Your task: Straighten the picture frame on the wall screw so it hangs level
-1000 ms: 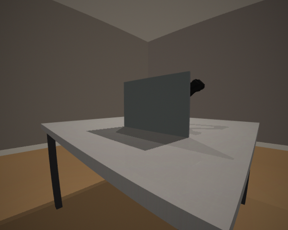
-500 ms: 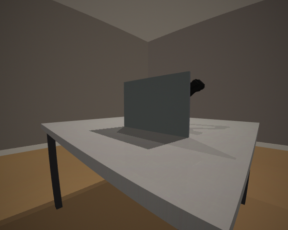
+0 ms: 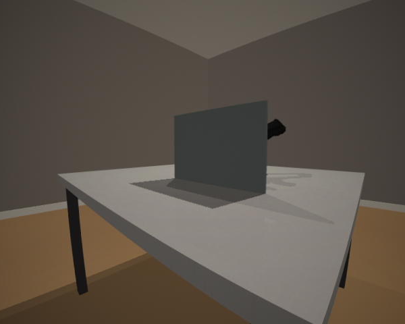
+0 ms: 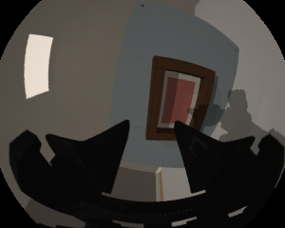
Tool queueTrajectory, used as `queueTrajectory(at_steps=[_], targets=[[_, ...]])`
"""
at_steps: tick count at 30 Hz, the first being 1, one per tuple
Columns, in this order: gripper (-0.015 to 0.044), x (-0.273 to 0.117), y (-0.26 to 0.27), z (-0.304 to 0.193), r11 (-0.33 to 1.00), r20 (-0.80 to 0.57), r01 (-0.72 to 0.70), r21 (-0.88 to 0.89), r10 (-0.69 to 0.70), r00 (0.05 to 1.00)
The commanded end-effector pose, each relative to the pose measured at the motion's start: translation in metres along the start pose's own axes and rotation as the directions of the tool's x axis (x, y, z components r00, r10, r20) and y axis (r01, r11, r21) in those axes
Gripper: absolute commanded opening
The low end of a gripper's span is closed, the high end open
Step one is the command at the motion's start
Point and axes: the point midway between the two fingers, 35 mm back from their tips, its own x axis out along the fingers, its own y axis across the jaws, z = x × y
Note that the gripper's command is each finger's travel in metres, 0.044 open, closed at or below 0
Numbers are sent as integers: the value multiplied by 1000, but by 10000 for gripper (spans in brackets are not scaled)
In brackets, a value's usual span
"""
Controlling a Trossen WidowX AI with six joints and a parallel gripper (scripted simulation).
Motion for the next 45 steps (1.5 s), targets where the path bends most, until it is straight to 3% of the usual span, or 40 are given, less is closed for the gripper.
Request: queueTrajectory(at_steps=[1,7,18,45], targets=[[260,-23,-8,5,997,6,5,-77,-5,1000],[260,-28,2,3,997,5,3,-78,-3,1000],[260,-108,33,-5,995,11,13,-95,-12,1000],[260,-110,33,-5,995,11,13,-94,-12,1000]])
